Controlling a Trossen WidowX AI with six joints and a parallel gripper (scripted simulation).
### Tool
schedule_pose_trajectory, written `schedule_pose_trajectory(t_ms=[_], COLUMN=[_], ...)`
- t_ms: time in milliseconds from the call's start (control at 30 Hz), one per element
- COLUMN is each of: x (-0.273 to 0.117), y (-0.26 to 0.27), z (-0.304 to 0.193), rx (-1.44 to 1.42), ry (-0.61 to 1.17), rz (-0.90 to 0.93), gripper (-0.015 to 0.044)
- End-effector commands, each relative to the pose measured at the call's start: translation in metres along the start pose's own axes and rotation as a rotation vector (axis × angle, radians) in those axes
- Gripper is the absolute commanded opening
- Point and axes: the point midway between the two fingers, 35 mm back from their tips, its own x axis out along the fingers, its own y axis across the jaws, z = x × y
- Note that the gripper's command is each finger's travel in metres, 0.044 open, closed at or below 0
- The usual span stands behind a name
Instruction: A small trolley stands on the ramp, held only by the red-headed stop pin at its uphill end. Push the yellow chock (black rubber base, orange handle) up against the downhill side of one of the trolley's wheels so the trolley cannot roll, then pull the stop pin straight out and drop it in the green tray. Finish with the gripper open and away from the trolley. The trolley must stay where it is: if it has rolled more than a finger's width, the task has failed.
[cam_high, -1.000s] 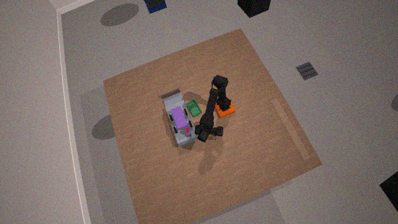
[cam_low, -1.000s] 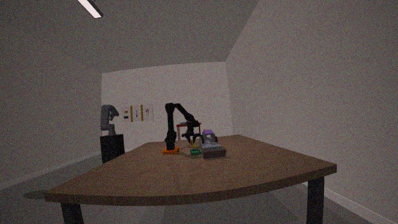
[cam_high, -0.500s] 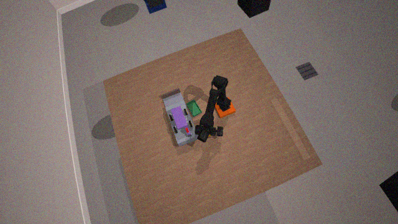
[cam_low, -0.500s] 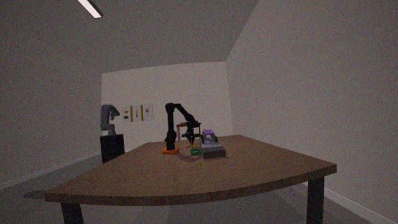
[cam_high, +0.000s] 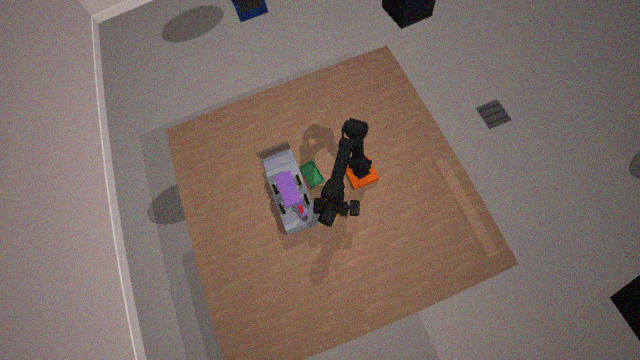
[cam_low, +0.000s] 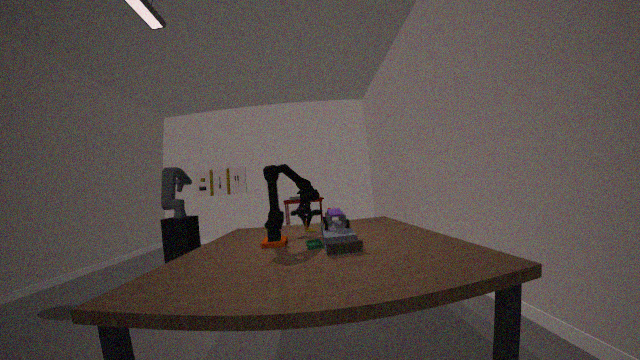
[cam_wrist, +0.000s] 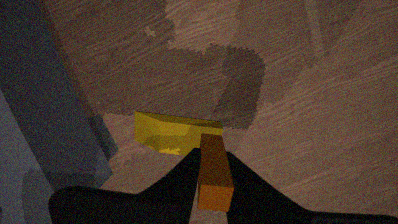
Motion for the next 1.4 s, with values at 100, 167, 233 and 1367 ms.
schedule_pose_trajectory(t_ms=[100, 167, 233, 1367], x=[-0.024, -0.030, -0.036, -0.114], y=[0.000, 0.000, 0.000, 0.003], z=[0.000, 0.000, 0.001, -0.002], rx=[0.004, 0.004, 0.004, -0.072], ry=[0.009, 0.009, 0.009, 0.010], rz=[0.009, 0.009, 0.009, 0.008], gripper=[0.0000, 0.0000, 0.0000, 0.0000])
